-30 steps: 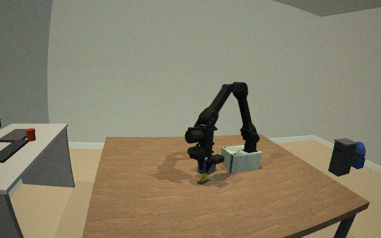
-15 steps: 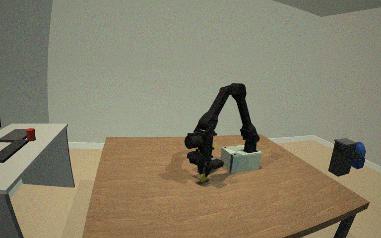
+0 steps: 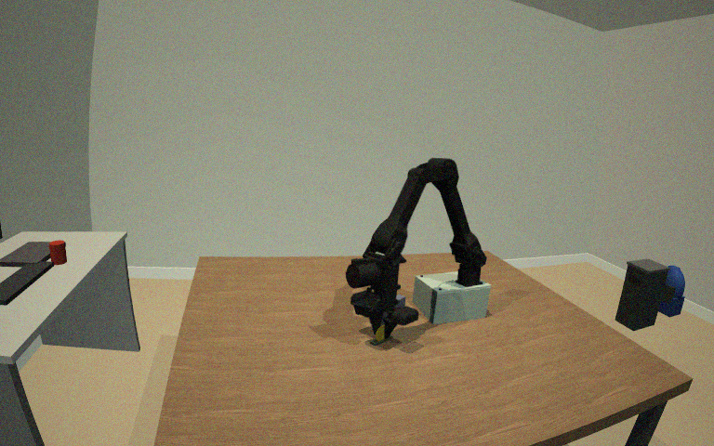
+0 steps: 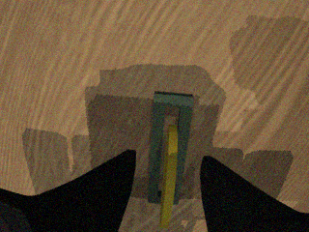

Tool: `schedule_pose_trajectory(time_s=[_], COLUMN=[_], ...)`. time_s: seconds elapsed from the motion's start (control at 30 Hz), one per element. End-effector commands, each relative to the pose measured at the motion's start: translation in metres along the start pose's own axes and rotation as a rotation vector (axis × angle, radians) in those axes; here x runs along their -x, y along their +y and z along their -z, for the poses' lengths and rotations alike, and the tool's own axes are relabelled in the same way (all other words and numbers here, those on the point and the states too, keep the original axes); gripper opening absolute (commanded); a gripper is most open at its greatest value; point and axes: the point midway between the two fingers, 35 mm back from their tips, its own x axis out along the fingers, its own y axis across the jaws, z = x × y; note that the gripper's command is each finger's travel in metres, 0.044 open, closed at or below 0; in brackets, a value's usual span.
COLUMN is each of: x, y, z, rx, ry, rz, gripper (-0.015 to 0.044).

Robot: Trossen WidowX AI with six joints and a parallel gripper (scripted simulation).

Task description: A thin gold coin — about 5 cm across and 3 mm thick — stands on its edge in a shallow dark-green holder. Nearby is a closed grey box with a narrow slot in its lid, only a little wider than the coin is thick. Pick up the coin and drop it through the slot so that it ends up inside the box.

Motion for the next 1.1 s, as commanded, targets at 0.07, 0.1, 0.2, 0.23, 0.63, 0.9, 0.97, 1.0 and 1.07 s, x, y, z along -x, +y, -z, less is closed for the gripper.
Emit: schedule_pose_trajectory(time_s=[0.07,0.1,0.2,0.23,0.63,0.9,0.97,1.0,1.07], x=[-0.006,-0.006,-0.006,-0.006,-0.005,0.015,0.019,0.022,0.027], y=[0.0,0.0,0.0,0.0,0.0,0.0,0.0,0.0,0.0], z=[0.003,0.003,0.003,0.003,0.003,0.0,0.0,-0.001,-0.001], rx=[0.006,0.006,0.006,0.006,0.006,0.006,0.006,0.006,0.006], ry=[0.011,0.011,0.011,0.011,0.011,0.01,0.01,0.01,0.01], rz=[0.003,0.003,0.003,0.003,0.003,0.003,0.003,0.003,0.003], gripper=[0.0108,0.0082,0.0003,0.0,0.0,0.0,0.0,0.0,0.0])
